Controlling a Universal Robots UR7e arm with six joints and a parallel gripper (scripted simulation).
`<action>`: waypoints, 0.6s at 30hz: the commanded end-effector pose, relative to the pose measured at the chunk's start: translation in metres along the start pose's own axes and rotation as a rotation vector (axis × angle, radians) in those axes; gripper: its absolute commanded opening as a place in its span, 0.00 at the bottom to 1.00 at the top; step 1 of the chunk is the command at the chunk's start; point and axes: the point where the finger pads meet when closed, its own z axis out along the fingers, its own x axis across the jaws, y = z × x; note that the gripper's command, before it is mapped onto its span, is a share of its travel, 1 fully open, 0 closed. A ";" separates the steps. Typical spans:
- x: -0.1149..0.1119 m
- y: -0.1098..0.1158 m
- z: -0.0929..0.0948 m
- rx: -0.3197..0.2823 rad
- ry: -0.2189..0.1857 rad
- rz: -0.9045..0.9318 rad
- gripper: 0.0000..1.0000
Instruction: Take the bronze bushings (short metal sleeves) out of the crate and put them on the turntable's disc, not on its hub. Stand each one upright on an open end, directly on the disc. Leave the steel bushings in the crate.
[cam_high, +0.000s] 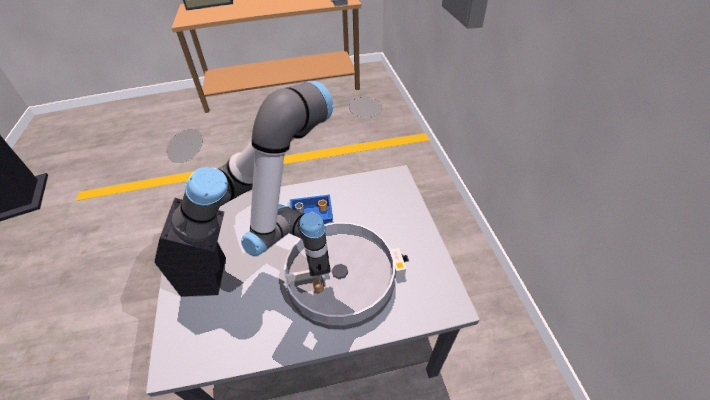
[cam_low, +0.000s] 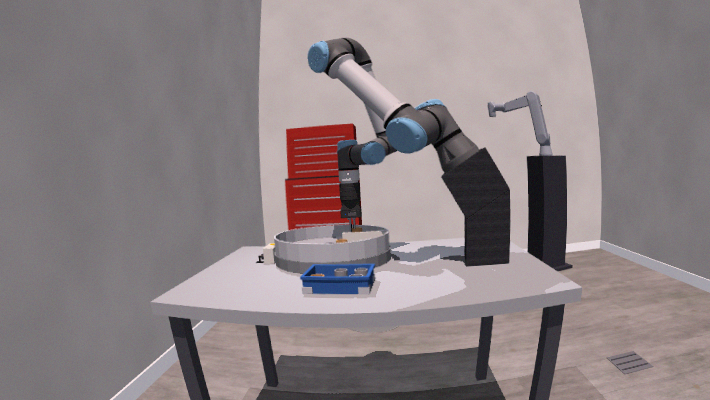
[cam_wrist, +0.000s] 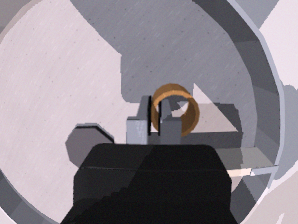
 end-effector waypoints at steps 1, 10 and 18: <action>-0.003 -0.002 0.007 0.005 -0.004 -0.002 0.00; -0.002 -0.002 0.009 0.005 -0.004 -0.001 0.00; -0.002 -0.002 0.009 0.005 -0.004 0.000 0.00</action>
